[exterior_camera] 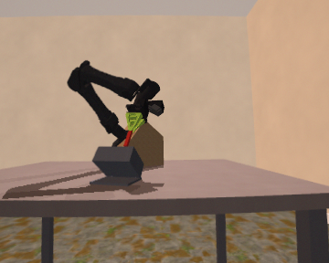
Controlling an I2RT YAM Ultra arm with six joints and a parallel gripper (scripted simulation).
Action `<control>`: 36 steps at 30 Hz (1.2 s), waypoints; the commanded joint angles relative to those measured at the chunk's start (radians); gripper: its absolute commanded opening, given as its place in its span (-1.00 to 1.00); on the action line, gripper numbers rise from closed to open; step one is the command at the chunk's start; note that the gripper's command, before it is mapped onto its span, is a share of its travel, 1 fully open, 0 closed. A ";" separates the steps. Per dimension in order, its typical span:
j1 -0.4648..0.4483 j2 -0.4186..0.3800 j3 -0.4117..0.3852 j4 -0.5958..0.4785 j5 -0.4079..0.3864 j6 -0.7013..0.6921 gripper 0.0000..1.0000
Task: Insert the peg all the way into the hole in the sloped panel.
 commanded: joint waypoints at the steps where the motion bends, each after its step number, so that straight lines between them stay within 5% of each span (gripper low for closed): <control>1: 0.009 -0.031 -0.017 0.060 0.009 -0.038 -1.00; 24: -0.016 -0.052 -0.064 0.235 0.001 -0.189 -1.00; 36: -0.060 -0.048 -0.097 0.437 -0.019 -0.357 -1.00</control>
